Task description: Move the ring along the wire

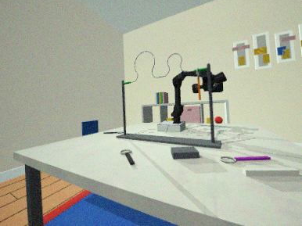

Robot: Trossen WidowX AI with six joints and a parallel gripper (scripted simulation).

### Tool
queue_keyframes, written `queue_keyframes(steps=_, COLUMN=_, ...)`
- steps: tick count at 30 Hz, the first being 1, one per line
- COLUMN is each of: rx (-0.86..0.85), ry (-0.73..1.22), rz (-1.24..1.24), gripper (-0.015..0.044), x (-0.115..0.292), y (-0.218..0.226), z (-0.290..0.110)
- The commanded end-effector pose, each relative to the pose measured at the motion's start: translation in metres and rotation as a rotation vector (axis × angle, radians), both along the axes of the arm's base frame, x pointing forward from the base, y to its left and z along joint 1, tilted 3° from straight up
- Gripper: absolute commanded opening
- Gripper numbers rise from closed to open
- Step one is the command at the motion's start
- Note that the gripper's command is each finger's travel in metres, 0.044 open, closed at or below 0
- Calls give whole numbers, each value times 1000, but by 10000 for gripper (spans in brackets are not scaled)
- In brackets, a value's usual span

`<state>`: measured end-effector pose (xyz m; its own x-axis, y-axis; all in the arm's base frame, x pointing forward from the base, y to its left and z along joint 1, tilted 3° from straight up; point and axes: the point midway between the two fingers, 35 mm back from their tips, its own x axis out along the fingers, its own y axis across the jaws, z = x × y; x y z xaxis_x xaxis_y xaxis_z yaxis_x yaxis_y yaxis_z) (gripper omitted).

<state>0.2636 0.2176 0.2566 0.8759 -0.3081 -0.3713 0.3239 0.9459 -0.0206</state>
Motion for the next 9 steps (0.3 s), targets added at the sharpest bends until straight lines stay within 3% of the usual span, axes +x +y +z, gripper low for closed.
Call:
queue_keyframes(steps=1, rx=2, ry=-7, rz=-3, gripper=440, x=0, y=0, z=2)
queue_keyframes(steps=9, rx=2, ry=-7, rz=-3, gripper=440, x=0, y=0, z=2)
